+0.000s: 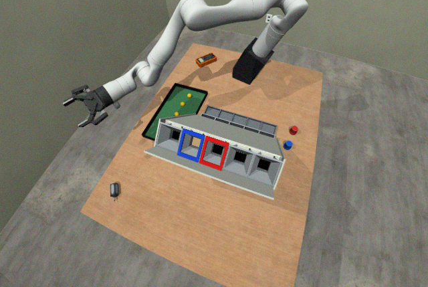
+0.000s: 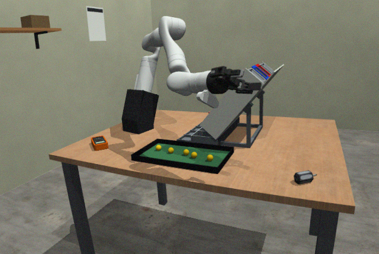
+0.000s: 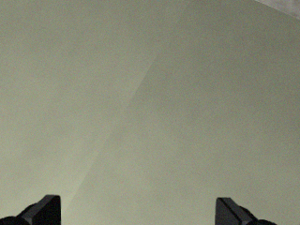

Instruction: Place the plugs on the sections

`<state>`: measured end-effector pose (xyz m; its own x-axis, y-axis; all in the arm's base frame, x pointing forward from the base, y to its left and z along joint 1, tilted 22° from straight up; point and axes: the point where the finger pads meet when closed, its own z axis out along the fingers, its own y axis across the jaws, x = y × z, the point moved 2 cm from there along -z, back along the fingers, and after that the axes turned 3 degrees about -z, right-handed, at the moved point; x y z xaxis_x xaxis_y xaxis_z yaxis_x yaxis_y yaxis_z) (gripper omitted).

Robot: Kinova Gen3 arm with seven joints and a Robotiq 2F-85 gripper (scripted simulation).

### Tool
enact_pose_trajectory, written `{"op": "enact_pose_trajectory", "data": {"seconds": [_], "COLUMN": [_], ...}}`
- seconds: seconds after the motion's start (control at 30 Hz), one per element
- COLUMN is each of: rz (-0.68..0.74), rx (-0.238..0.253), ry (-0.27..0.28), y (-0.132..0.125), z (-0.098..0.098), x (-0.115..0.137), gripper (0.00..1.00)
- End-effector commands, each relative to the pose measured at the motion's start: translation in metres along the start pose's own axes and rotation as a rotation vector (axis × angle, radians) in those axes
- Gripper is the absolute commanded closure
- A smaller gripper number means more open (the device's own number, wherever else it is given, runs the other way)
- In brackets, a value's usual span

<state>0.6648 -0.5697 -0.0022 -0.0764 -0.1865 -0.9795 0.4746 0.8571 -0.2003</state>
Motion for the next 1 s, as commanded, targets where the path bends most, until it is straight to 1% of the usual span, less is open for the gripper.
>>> {"op": "enact_pose_trajectory", "data": {"seconds": [0.0,0.53,0.57,0.63,0.73,0.97], "rz": [-0.001,-0.001,-0.001,-0.001,-0.001,-0.001], "rx": [0.002,0.002,0.002,0.002,0.002,0.002], "ry": [-0.003,-0.003,-0.003,-0.003,-0.003,-0.003], "y": [-0.001,-0.001,-0.039,-0.041,-0.055,-0.055], "z": [0.001,0.001,0.008,0.009,0.012,0.012], "x": [-0.002,-0.002,-0.061,-0.063,-0.086,-0.086], "gripper": [0.0,0.0,0.0,0.0,0.0,0.0]}}
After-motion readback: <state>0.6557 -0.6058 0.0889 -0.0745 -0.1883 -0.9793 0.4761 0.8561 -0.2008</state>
